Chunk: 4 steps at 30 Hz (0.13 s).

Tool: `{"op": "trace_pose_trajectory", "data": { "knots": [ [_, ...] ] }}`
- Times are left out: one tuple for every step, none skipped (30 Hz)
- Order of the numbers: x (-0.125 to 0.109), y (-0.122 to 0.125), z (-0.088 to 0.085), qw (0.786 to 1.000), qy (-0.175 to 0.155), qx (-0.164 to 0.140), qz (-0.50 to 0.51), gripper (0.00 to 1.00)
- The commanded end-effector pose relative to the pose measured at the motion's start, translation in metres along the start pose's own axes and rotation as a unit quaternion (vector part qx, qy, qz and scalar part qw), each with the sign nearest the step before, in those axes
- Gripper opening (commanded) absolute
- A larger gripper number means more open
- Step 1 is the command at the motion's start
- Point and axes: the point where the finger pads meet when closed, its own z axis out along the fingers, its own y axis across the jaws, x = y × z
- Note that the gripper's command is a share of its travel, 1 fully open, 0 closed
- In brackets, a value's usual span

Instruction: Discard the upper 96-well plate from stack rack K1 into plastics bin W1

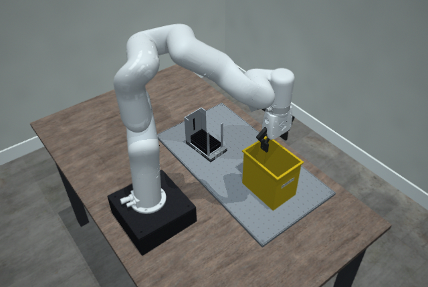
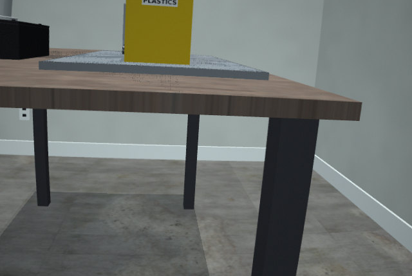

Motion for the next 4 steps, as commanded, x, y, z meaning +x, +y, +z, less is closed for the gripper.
{"op": "trace_pose_trajectory", "data": {
  "knots": [
    [-0.0005,0.0012,-0.0018,1.000,-0.001,-0.002,0.000,1.00],
    [-0.0005,0.0012,-0.0018,1.000,-0.001,-0.002,0.000,1.00],
    [-0.0005,0.0011,-0.0017,1.000,-0.001,-0.002,0.000,1.00],
    [-0.0005,0.0011,-0.0017,1.000,-0.001,-0.002,0.000,1.00]
  ]
}}
